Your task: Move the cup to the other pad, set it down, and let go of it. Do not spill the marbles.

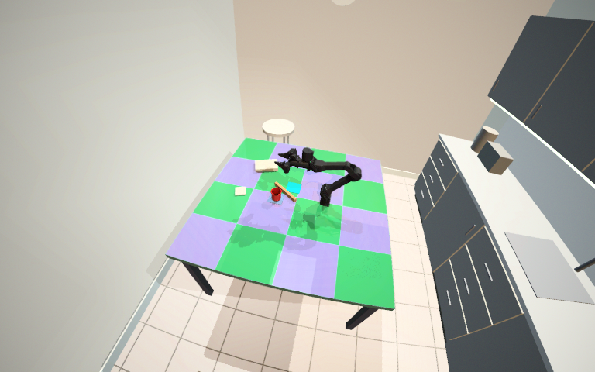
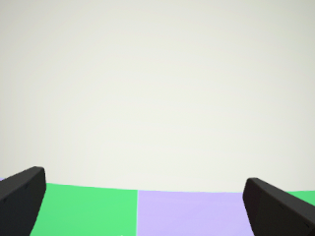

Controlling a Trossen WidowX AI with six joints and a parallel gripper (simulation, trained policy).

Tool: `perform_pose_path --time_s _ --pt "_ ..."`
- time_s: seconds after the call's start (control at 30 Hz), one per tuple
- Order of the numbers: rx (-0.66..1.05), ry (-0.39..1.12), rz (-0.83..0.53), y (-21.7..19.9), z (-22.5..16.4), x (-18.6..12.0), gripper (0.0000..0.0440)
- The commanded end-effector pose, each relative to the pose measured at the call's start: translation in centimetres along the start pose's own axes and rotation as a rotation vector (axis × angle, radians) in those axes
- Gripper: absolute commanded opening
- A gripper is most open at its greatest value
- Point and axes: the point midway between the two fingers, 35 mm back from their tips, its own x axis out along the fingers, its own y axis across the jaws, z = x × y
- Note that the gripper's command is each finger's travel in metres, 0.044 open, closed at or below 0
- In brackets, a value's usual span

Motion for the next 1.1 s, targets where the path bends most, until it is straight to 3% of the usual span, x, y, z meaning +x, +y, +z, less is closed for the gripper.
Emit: perform_pose_path --time_s 0.0,0.43,0.53,0.73,1.07 --pt "0.000 0.001 -0.001 0.0 0.1 0.0 0.0374" --pt "0.028 0.078 -0.023 -0.2 0.4 0.7 0.0045" --pt "0.048 0.106 -0.024 -0.1 0.4 1.0 0.0048" --pt "0.098 0.161 -0.020 0.2 0.5 1.7 0.0104" --pt "0.190 0.265 -0.019 0.9 0.4 2.8 0.0107"
